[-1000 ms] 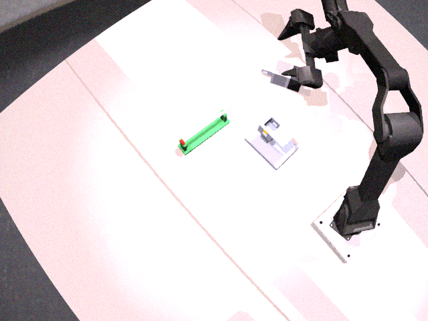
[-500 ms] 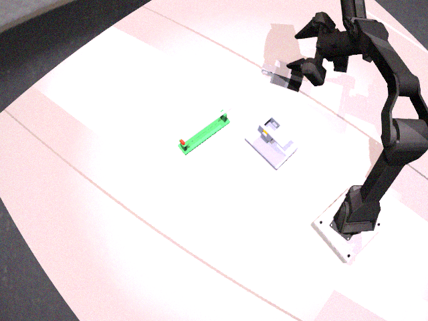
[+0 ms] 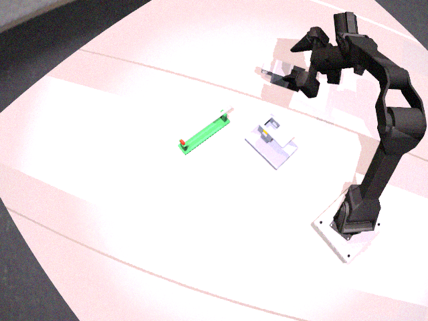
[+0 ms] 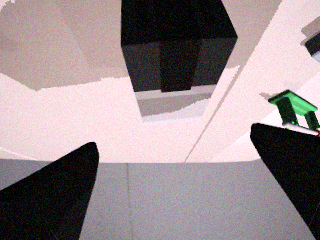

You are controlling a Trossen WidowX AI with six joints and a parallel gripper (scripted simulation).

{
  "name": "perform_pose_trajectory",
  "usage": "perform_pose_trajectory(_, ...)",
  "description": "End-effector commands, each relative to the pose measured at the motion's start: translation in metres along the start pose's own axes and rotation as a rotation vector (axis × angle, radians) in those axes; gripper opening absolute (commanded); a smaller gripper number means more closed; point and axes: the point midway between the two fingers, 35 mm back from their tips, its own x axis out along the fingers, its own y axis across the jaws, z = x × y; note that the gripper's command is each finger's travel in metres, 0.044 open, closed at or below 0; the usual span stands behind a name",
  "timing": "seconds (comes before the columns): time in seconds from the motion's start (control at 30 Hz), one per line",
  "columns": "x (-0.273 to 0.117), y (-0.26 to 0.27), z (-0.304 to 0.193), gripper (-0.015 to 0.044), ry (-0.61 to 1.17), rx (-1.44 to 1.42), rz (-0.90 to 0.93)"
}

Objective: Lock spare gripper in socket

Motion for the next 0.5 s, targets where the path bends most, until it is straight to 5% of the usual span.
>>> perform_pose_trajectory(0.0, 0.005, -0.001, 0.005, 0.044, 0.0, 0.008, -0.005)
perform_pose_trajectory(0.47, 0.022, -0.001, 0.021, 0.044, 0.0, 0.008, -0.005)
